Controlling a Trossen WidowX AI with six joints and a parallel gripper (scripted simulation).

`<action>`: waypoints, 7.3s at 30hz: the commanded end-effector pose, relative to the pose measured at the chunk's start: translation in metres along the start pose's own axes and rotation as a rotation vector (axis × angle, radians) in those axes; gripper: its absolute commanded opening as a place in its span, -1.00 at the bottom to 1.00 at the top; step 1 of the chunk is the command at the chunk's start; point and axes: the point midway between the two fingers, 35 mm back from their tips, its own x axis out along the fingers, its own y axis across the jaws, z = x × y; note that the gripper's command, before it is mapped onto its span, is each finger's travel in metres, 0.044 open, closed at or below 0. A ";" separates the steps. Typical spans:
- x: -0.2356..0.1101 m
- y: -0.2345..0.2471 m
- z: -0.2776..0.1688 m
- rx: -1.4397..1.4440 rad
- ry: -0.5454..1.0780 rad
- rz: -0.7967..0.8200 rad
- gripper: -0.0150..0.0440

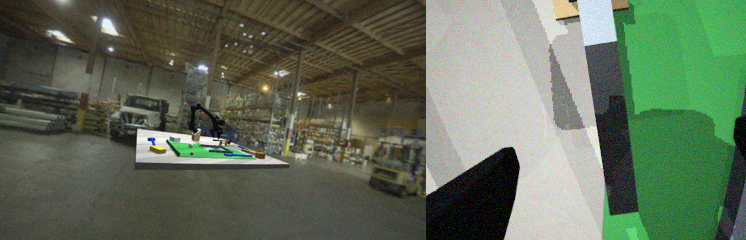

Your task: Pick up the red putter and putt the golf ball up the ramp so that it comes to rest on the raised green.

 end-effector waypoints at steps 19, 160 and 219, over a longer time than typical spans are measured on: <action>0.038 0.004 -0.011 -0.012 0.012 0.008 1.00; -0.119 0.092 -0.386 1.782 0.205 -0.257 -0.49; -0.076 0.069 -0.288 1.781 0.203 -0.254 -0.49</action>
